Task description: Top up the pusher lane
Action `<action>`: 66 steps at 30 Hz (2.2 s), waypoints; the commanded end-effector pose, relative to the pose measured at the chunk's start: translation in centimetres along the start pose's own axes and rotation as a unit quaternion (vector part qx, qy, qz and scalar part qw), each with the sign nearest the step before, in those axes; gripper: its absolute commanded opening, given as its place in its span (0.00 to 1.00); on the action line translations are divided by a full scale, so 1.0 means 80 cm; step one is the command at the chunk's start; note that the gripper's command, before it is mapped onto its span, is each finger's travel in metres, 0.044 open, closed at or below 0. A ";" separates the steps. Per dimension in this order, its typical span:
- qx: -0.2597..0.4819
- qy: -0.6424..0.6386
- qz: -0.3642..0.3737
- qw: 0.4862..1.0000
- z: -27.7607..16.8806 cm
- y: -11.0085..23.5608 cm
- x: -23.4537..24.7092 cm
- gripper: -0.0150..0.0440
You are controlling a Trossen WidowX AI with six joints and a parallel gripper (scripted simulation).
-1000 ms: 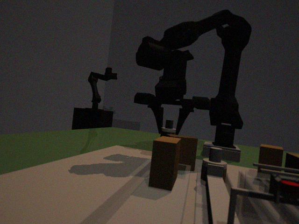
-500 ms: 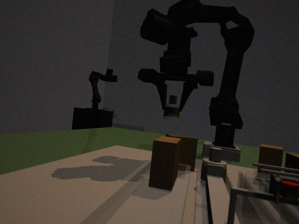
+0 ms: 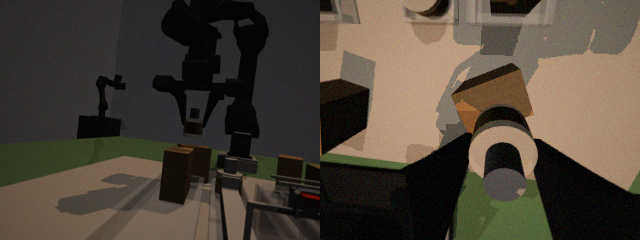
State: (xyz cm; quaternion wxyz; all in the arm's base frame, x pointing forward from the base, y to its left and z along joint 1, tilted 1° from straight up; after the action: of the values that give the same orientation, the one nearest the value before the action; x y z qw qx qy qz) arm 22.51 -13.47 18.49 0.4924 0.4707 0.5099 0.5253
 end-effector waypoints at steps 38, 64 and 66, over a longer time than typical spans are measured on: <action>0.003 0.016 0.006 1.000 0.087 -0.073 0.084 0.25; 0.003 0.016 0.006 1.000 0.100 -0.074 0.082 0.25; 0.003 0.016 0.006 1.000 0.101 -0.074 0.082 0.25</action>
State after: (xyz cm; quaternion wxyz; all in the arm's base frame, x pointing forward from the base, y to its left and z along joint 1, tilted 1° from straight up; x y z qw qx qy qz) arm 29.81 -6.37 12.70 0.4738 0.4713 0.5206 0.5314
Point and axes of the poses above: the point midway between the two fingers, 35 mm back from their tips, its own y axis back along the fingers, its own x axis across the jaws, z = x × y, the point moved 7 cm from there along y, back along the fingers, and after that the axes turned 8 degrees about y, right-handed, at the moved point
